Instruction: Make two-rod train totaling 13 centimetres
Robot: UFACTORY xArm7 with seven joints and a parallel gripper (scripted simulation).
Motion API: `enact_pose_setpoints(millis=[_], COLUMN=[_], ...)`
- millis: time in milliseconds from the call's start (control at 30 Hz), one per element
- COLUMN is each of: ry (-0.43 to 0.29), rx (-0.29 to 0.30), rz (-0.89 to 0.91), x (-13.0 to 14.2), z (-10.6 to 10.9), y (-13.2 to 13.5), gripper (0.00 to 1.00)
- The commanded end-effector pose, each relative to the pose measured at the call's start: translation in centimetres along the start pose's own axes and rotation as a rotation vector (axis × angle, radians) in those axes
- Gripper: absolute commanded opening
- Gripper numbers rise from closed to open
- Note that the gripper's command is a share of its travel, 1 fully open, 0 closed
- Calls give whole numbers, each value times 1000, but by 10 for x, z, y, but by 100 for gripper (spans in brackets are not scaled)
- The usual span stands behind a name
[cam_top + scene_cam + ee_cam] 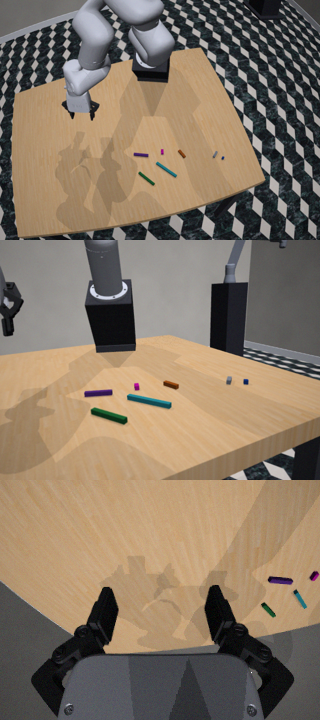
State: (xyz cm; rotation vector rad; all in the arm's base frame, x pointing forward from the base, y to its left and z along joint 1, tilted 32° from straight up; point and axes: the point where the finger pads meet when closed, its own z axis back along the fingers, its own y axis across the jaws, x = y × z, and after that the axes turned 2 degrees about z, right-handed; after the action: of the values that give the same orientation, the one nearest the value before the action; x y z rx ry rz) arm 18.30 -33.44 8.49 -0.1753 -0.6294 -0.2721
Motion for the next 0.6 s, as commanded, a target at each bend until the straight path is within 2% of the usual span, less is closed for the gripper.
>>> enact_pose_setpoints(millis=[0, 67, 100, 367, 400, 567], ry=[1, 1, 2, 2, 2, 2], rx=[-5, -5, -11, -11, -16, -16], rz=[-3, -3, 20, 20, 43, 43], x=[0, 0, 16, 16, 33, 33], z=[0, 0, -6, -6, -12, -12], y=[-2, -2, 6, 6, 15, 15], gripper=[100, 100, 100, 100, 100, 100])
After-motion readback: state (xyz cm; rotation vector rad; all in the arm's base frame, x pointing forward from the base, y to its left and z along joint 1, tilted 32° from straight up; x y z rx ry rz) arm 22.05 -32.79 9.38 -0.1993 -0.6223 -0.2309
